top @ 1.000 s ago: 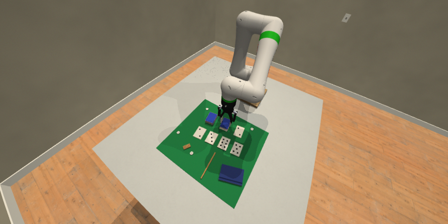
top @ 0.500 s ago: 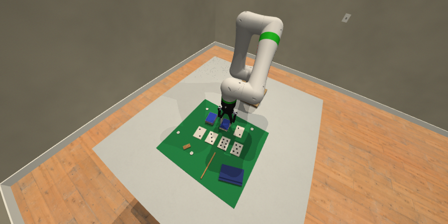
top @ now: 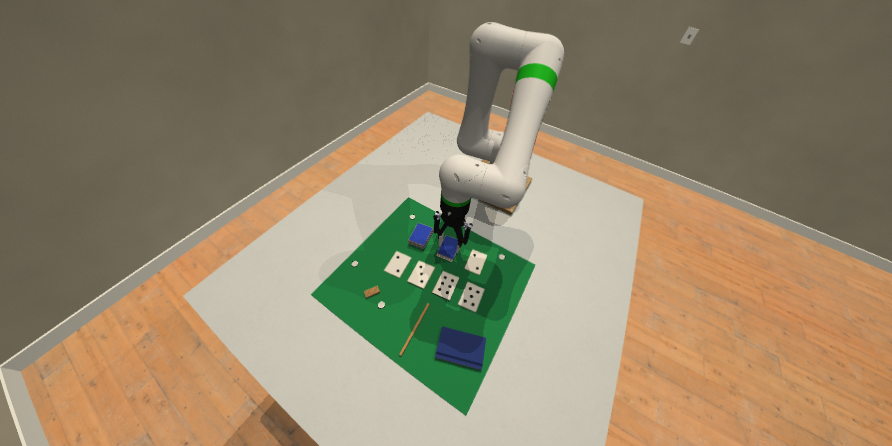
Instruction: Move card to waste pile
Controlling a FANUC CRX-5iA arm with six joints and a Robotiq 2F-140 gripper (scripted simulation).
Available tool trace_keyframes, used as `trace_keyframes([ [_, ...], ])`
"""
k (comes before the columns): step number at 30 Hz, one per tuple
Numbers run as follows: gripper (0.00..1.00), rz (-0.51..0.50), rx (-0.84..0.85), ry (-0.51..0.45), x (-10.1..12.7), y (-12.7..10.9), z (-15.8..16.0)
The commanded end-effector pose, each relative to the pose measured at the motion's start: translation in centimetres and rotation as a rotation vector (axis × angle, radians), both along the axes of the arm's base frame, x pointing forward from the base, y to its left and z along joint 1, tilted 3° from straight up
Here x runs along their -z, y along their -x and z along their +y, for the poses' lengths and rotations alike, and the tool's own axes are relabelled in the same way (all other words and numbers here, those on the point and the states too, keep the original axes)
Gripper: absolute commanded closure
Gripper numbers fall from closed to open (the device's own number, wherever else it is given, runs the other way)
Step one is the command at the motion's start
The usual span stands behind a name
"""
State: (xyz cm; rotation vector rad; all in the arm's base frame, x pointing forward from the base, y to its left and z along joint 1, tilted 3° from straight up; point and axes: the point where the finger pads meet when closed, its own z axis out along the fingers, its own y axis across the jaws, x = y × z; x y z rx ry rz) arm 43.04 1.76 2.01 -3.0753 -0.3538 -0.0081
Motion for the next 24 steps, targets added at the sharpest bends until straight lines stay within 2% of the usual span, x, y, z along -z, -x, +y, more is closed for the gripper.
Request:
trace_keyframes([
  [1, 0.57, 0.000, 0.000, 0.000, 0.08, -0.02, 0.00],
  [19, 0.57, 0.000, 0.000, 0.000, 0.51, -0.02, 0.02],
  [20, 0.50, 0.000, 0.000, 0.000, 0.51, -0.02, 0.02],
  [24, 0.50, 0.000, 0.000, 0.000, 0.51, -0.02, 0.02],
])
